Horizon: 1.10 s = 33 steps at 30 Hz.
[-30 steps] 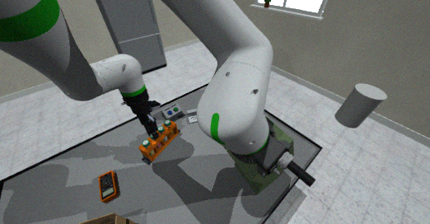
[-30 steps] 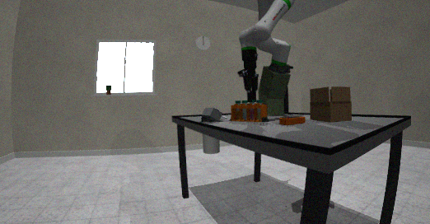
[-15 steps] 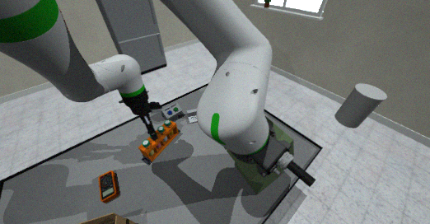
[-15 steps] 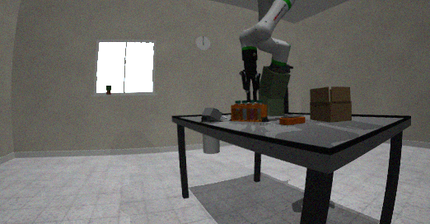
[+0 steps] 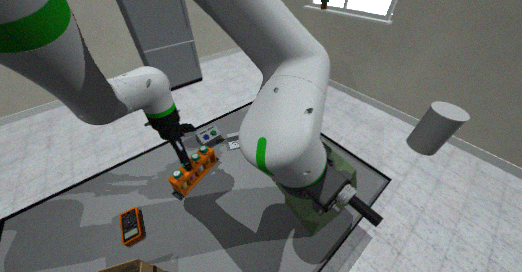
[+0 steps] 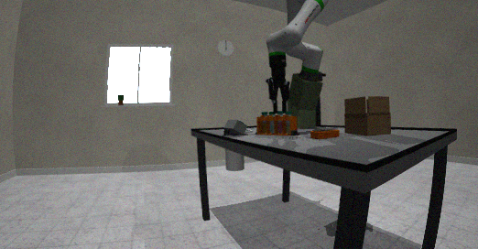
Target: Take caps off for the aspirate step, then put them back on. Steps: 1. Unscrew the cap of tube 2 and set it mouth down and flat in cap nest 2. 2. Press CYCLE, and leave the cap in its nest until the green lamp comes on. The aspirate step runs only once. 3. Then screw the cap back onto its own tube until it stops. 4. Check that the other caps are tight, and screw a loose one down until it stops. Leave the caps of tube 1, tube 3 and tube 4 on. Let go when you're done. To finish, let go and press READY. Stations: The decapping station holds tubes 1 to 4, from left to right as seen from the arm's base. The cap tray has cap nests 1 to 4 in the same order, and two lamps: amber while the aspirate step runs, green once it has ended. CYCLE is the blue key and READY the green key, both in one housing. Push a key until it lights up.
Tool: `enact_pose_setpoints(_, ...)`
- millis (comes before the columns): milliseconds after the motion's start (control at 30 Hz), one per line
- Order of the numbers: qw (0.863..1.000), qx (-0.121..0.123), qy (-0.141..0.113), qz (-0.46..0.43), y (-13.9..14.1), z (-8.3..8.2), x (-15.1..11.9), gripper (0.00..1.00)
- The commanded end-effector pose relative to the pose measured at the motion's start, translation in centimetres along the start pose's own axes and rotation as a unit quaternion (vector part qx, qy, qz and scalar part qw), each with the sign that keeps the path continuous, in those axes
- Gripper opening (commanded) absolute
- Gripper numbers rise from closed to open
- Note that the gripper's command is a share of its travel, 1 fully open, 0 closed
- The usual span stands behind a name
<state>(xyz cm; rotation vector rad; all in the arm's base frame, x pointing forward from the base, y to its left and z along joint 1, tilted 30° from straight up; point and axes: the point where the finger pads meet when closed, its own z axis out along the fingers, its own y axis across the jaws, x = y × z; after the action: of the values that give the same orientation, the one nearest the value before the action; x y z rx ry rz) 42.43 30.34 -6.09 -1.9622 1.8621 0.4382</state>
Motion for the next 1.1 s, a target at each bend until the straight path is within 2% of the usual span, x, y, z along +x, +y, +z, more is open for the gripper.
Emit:
enact_pose_setpoints(0, 0.999, 0.001, -0.001, -0.05, -0.06, -0.09, -0.01, 0.41)
enact_pose_setpoints(200, 0.986, 0.001, -0.001, -0.17, -0.06, -0.09, -0.01, 0.41)
enact_pose_setpoints(433, 0.952, 0.001, -0.001, -0.305, -0.06, -0.09, -0.01, 0.41)
enact_pose_setpoints(500, 0.952, 0.001, -0.001, -0.305, -0.06, -0.09, -0.01, 0.41)
enact_pose_setpoints(700, 0.91, 0.001, -0.001, -0.416, -0.07, -0.09, 0.0, 0.41)
enact_pose_setpoints(900, 0.91, 0.001, -0.001, -0.416, -0.06, -0.09, 0.01, 0.41)
enact_pose_setpoints(933, 0.91, 0.001, -0.001, -0.416, -0.07, -0.09, 0.01, 0.3)
enact_pose_setpoints(1067, 0.91, 0.001, -0.001, -0.416, -0.07, -0.08, 0.01, 0.3)
